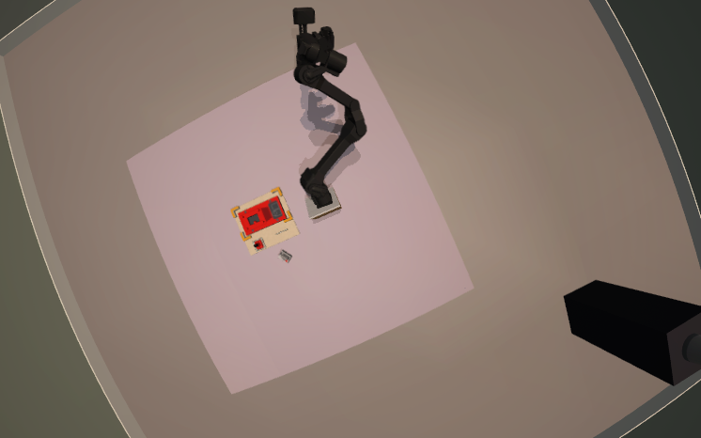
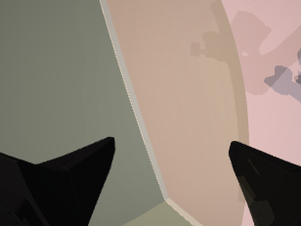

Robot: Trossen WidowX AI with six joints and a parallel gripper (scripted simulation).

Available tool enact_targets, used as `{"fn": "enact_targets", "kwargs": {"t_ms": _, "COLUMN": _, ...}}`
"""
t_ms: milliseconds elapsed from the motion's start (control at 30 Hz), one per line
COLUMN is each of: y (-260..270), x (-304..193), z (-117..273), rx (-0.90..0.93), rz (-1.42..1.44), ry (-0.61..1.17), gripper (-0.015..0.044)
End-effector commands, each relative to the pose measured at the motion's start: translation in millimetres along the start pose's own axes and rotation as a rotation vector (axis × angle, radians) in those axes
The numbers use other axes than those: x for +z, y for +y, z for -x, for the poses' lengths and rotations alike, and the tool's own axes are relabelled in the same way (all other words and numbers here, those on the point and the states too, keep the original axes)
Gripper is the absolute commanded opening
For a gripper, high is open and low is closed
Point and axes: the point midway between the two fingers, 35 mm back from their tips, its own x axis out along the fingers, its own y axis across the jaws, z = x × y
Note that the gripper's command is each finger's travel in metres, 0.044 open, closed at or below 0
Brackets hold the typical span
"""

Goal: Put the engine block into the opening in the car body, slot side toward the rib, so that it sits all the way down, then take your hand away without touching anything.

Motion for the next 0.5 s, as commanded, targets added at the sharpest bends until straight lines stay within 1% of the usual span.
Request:
{"fn": "enact_targets", "kwargs": {"t_ms": 0, "y": 0, "x": 0, "z": 0, "rx": 0.000, "rz": 0.000, "ry": 0.000, "gripper": 0.0426}}
{"fn": "enact_targets", "kwargs": {"t_ms": 33, "y": 0, "x": -1, "z": 0, "rx": 0.002, "rz": 0.002, "ry": 0.000, "gripper": 0.0440}}
{"fn": "enact_targets", "kwargs": {"t_ms": 333, "y": 14, "x": -64, "z": 6, "rx": 0.090, "rz": 0.166, "ry": 0.049, "gripper": 0.0440}}
{"fn": "enact_targets", "kwargs": {"t_ms": 467, "y": 17, "x": -76, "z": 11, "rx": 0.125, "rz": 0.258, "ry": 0.036, "gripper": 0.0440}}
